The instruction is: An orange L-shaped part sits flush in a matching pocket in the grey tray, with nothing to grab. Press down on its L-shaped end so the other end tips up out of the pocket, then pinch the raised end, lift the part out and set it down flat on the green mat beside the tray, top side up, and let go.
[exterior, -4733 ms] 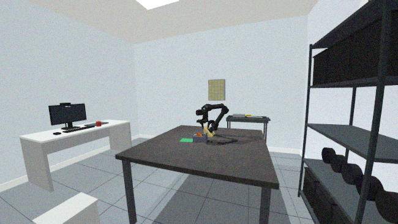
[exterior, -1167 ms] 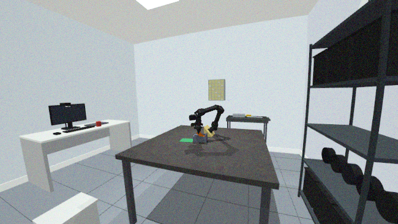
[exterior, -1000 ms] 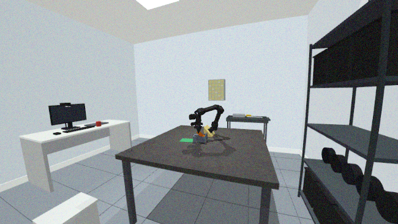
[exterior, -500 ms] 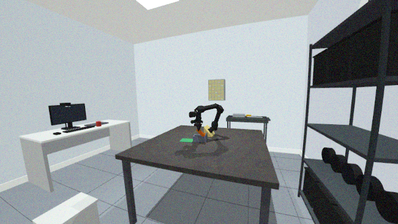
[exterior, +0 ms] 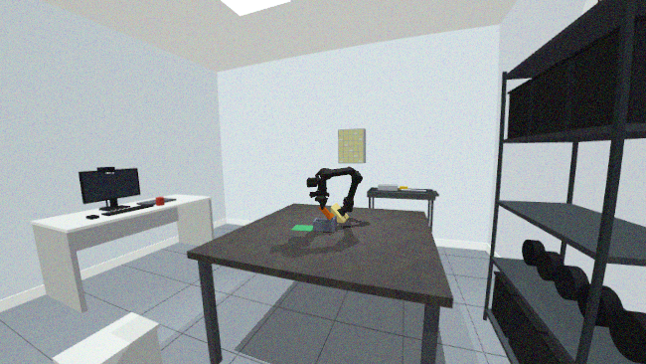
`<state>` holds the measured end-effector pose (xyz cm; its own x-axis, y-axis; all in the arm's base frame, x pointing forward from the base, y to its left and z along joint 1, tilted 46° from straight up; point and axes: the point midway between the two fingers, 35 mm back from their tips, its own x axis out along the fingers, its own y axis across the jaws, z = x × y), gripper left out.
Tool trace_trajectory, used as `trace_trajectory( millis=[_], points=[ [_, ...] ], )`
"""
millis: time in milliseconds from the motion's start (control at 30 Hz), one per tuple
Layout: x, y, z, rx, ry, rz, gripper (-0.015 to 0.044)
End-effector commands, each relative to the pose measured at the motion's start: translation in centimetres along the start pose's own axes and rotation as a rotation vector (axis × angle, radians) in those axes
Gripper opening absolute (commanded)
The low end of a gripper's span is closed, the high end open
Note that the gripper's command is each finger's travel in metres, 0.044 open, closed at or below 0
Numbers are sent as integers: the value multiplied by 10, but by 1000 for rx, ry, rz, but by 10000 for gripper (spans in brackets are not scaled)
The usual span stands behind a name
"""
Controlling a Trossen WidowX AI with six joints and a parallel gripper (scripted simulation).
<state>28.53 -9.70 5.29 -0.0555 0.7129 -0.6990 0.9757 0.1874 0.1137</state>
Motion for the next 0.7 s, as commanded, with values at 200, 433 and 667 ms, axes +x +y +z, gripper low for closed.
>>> trace_trajectory(
  millis=[200, 433, 667],
  points=[
    [-8, 0, 1, -6, -4, -3, 0],
    [-13, 0, 3, -6, -4, -3, 0],
    [-12, -2, 27, -6, -6, -3, 0]
  ],
)
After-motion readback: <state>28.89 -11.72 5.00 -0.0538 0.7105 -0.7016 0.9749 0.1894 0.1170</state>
